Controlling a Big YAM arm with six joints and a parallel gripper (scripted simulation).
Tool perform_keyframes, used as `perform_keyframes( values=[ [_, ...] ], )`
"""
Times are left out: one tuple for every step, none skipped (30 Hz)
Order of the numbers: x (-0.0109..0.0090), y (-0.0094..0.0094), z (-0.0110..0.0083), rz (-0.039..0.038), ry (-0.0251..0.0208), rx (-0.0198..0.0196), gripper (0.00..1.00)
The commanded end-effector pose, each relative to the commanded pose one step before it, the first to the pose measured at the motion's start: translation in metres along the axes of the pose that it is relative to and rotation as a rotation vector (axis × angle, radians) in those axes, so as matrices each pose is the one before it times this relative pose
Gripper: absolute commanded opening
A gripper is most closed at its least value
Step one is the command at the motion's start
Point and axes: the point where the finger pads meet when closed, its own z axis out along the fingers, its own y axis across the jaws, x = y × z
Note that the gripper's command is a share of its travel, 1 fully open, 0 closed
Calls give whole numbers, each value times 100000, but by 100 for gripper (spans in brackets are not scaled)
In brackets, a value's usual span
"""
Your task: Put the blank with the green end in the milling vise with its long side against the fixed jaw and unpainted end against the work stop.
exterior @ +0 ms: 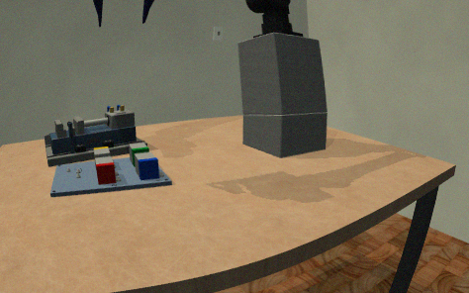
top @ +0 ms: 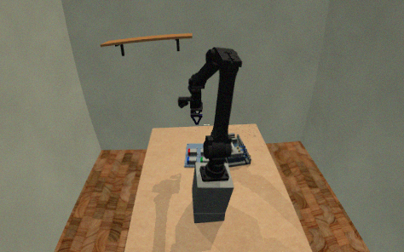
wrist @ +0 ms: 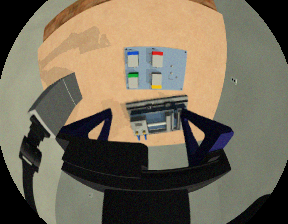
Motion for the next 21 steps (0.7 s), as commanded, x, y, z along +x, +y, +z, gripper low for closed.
perform_keyframes(
  values=[
    [-26, -655, 6, 1347, 189, -406, 100],
    [0, 0, 0, 0, 0, 0, 100],
    [0, 0, 0, 0, 0, 0, 100],
    [0, 0, 0, 0, 0, 0, 100],
    [0, 0, 0, 0, 0, 0, 100],
    [0, 0, 0, 0, 0, 0, 100],
    [0, 0, 0, 0, 0, 0, 100],
    [0, 0, 0, 0, 0, 0, 100],
    [49, 21, 424, 101, -155, 539, 100],
    [400, 400, 1293, -224, 246, -928, 100],
    [-28, -96, 1628, -935, 18, -26, 100],
    [-9, -32, 2262, -3, 25, -37, 100],
    [0, 0, 0, 0, 0, 0, 100],
    [18, 95, 2322, -4, 28, -42, 100],
    [9, 7, 149, 0, 0, 0, 100],
    [36, 184, 1847, -4, 26, -39, 100],
    [19, 30, 352, 0, 0, 0, 100],
    [0, 0, 0, 0, 0, 0, 100],
    [0, 0, 0, 0, 0, 0, 100],
    [-38, 238, 1534, -221, 16, 3, 100],
    [-111, -208, 586, -110, -134, 637, 100]
  ],
)
